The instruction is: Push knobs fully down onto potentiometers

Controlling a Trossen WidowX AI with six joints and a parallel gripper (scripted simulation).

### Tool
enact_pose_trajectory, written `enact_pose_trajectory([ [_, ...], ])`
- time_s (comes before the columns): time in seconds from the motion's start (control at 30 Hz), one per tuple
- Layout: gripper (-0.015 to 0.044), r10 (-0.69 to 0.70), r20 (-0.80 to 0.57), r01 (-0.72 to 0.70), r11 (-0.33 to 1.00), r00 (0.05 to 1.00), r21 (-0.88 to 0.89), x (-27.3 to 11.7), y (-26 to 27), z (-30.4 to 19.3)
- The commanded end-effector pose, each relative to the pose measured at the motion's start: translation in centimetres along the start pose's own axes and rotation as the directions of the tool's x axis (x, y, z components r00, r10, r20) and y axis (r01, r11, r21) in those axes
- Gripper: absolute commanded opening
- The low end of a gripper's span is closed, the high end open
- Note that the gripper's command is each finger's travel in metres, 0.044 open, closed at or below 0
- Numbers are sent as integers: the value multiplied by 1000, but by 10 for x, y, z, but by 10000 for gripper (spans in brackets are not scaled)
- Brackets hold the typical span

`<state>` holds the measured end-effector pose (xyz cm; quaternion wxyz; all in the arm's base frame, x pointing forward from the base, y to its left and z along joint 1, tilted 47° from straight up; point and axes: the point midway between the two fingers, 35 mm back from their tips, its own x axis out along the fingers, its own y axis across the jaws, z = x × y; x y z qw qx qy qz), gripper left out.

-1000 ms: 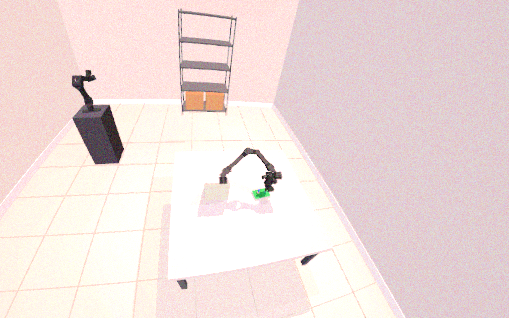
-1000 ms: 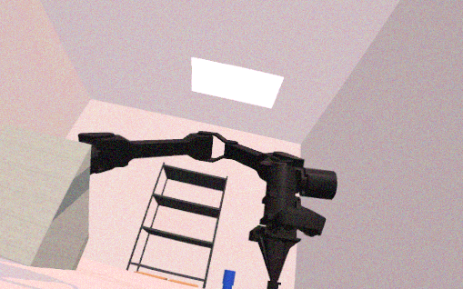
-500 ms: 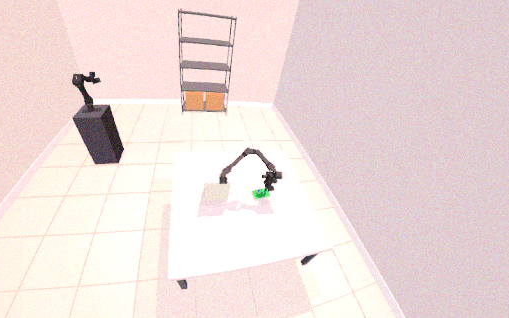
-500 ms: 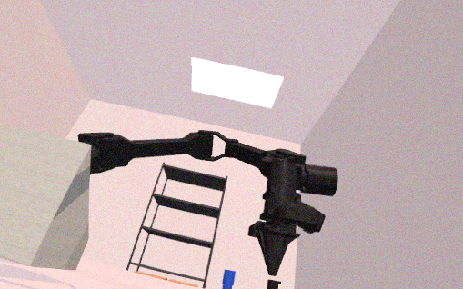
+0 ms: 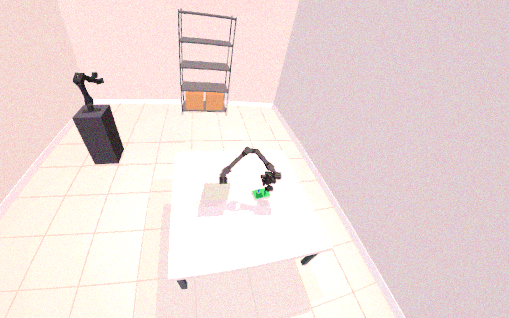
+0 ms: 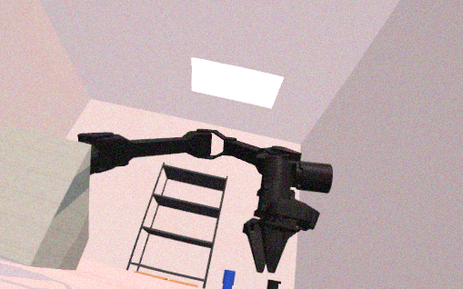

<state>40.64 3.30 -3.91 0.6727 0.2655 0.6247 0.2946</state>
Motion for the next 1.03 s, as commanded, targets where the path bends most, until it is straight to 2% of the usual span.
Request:
enact_pose_trajectory([
  [0.0, 368, -8, 8, 8, 1000, 1000, 1, -13, -3, -29],
  [0.1, 440, -11, 9, 11, 1000, 1000, 1, -19, -4, -60],
  [0.43, 440, -8, 10, 8, 1000, 1000, -1, -24, 6, -166],
  [1.0, 440, -8, 10, 8, 1000, 1000, -1, -24, 6, -168],
])
